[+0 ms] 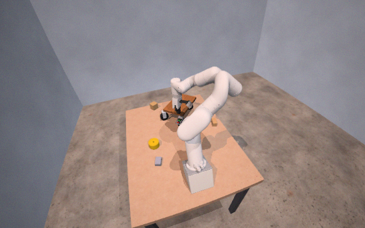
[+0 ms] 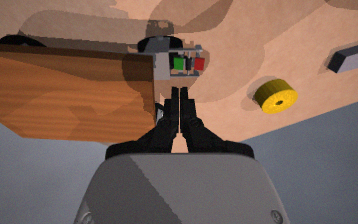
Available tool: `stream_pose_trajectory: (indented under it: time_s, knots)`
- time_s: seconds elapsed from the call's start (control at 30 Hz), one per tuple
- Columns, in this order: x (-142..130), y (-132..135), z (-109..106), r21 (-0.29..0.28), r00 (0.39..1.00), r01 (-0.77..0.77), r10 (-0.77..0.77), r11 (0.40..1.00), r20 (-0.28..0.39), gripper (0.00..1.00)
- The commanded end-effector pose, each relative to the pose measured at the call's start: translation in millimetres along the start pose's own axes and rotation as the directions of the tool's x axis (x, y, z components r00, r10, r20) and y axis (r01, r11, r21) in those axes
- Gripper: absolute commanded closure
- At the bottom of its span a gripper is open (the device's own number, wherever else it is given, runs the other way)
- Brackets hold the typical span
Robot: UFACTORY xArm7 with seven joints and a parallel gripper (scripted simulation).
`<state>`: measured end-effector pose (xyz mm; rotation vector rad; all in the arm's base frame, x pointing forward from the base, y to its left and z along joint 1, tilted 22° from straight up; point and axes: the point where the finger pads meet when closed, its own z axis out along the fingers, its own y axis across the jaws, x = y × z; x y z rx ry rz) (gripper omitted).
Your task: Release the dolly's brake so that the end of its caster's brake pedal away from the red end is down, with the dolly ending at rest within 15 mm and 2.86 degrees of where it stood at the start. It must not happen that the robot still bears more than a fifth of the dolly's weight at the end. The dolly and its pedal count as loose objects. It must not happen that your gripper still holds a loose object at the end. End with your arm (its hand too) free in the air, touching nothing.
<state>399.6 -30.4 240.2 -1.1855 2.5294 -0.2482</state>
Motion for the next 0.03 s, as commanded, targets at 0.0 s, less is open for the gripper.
stream_pose_trajectory:
  time_s: [0.0]
  knots:
    - [-0.7,-0.8,-1.1,0.002,1.0,0.0,0.0,1.0,0.002,1.0]
